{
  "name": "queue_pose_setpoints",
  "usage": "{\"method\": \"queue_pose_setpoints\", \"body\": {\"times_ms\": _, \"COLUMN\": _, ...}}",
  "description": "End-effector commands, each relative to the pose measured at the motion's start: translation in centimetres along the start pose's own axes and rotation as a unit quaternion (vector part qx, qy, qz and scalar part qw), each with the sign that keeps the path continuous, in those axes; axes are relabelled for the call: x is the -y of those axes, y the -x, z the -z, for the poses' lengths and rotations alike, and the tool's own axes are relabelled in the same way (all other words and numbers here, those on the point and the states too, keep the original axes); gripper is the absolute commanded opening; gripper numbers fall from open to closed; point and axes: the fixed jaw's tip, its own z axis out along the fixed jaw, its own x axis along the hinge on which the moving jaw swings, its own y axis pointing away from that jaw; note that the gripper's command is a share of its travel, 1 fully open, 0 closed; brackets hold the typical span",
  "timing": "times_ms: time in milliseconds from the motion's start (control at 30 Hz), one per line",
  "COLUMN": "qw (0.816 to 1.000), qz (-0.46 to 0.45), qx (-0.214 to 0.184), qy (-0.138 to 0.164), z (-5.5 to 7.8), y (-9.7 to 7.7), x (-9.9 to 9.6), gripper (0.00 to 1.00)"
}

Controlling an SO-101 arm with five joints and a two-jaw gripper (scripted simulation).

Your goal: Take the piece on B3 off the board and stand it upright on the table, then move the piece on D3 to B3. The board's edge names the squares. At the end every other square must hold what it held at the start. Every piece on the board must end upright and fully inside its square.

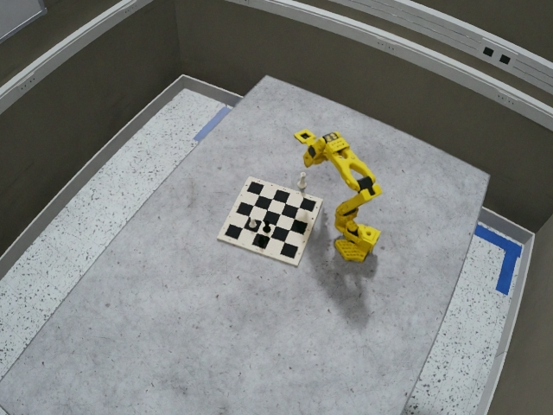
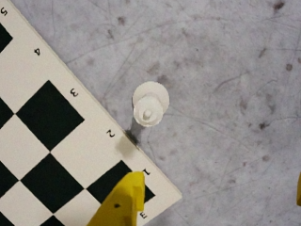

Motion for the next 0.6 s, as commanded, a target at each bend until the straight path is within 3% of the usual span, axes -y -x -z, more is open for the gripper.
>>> {"method": "queue_pose_setpoints", "body": {"times_ms": 0, "qw": 0.997, "qz": -0.070, "qx": -0.019, "qy": -0.029, "z": 0.3, "y": 0.1, "x": 3.5, "gripper": 0.35}}
{"method": "queue_pose_setpoints", "body": {"times_ms": 300, "qw": 0.987, "qz": -0.148, "qx": -0.037, "qy": -0.055, "z": 0.9, "y": -0.7, "x": 6.9, "gripper": 0.39}}
{"method": "queue_pose_setpoints", "body": {"times_ms": 567, "qw": 0.983, "qz": -0.167, "qx": -0.041, "qy": -0.060, "z": 1.1, "y": -0.9, "x": 7.6, "gripper": 0.40}}
